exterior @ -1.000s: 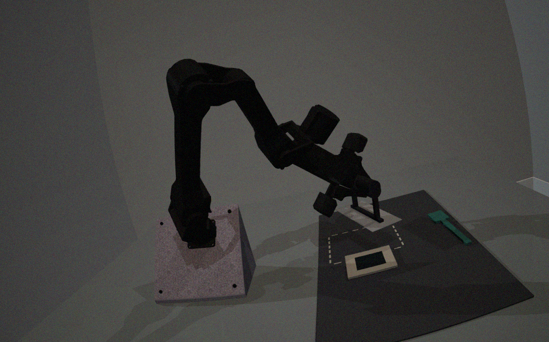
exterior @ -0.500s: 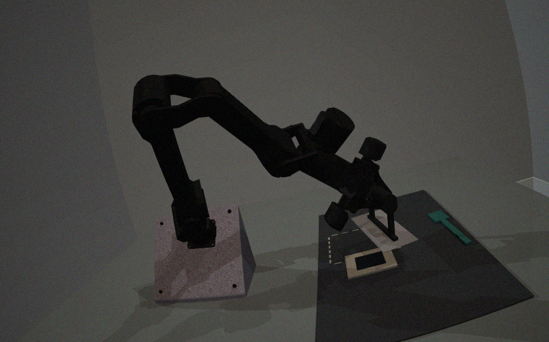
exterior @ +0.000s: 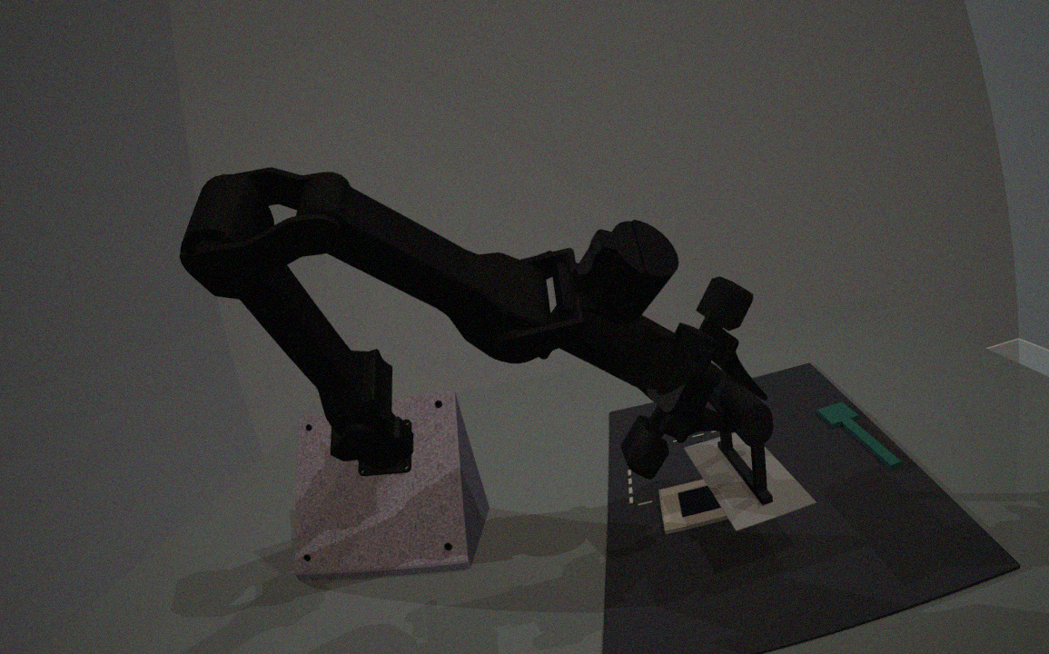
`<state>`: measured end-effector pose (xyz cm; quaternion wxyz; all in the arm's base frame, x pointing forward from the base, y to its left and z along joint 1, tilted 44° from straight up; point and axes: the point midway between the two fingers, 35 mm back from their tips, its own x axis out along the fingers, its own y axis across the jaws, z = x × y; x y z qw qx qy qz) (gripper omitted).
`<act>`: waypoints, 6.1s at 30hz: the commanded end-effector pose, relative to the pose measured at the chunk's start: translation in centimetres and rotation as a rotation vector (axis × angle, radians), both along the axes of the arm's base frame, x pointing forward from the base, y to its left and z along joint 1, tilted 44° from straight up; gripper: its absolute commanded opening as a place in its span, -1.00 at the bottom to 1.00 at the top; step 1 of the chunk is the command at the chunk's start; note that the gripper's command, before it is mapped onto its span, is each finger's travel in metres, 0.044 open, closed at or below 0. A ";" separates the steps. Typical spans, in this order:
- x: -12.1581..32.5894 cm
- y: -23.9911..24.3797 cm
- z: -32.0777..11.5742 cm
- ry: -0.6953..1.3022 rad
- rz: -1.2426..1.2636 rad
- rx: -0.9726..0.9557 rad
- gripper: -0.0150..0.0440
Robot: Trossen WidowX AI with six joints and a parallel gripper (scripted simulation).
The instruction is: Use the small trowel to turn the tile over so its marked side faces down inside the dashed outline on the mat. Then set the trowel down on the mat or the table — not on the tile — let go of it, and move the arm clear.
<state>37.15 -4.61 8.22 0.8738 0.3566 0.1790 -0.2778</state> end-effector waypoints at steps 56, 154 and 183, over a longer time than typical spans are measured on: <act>-3.0 -9.8 3.4 -0.098 -0.078 -0.114 -0.49; -3.5 -0.1 5.1 -0.091 -0.079 -0.004 -0.49; -3.7 -0.3 5.7 -0.091 -0.079 -0.004 -0.49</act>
